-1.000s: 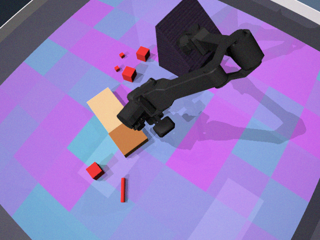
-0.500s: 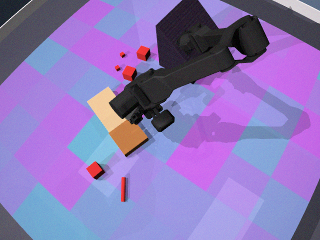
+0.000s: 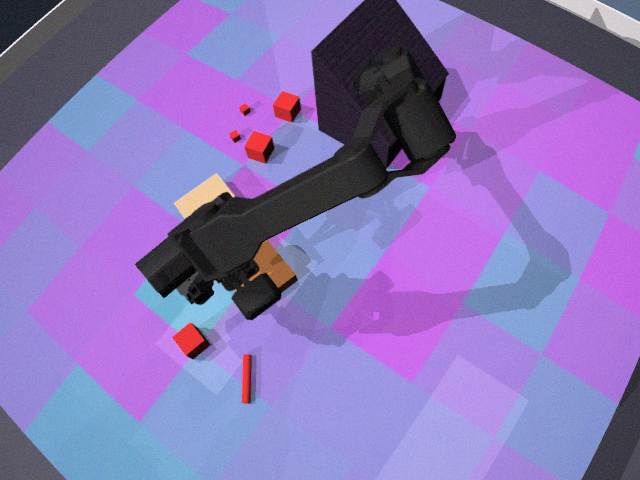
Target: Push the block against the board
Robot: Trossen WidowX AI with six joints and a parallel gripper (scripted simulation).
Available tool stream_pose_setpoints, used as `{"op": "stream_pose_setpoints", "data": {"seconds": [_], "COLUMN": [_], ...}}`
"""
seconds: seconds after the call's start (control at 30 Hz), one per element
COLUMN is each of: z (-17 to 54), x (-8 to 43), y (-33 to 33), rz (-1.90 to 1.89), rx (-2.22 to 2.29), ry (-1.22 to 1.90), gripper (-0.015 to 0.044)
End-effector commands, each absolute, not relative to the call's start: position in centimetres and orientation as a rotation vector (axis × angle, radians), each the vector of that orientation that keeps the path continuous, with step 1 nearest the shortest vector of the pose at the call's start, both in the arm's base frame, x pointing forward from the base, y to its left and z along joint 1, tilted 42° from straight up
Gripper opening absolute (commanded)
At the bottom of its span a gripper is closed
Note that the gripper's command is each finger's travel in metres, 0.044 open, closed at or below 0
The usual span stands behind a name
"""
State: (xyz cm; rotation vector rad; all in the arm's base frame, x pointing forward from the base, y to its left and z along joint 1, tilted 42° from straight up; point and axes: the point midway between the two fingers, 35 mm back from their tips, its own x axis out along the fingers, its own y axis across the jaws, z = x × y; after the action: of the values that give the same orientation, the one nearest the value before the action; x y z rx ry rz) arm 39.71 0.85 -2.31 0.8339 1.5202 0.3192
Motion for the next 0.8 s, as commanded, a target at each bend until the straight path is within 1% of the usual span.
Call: {"op": "stream_pose_setpoints", "data": {"seconds": [0.0, 0.07, 0.27, 0.43, 0.77], "z": [-3.3, -3.6, -3.8, -7.7, -7.6], "x": [43.0, 43.9, 44.1, 44.5, 44.0], "y": [-0.5, -0.8, -0.6, 2.9, 3.0], "rz": [0.319, 0.319, 0.319, 0.321, 0.321], "rx": [0.828, 0.829, 0.829, 0.831, 0.832], "ry": [1.521, 1.522, 1.522, 1.522, 1.522], "gripper": [0.0, 0.0, 0.0, 0.0, 0.0]}}
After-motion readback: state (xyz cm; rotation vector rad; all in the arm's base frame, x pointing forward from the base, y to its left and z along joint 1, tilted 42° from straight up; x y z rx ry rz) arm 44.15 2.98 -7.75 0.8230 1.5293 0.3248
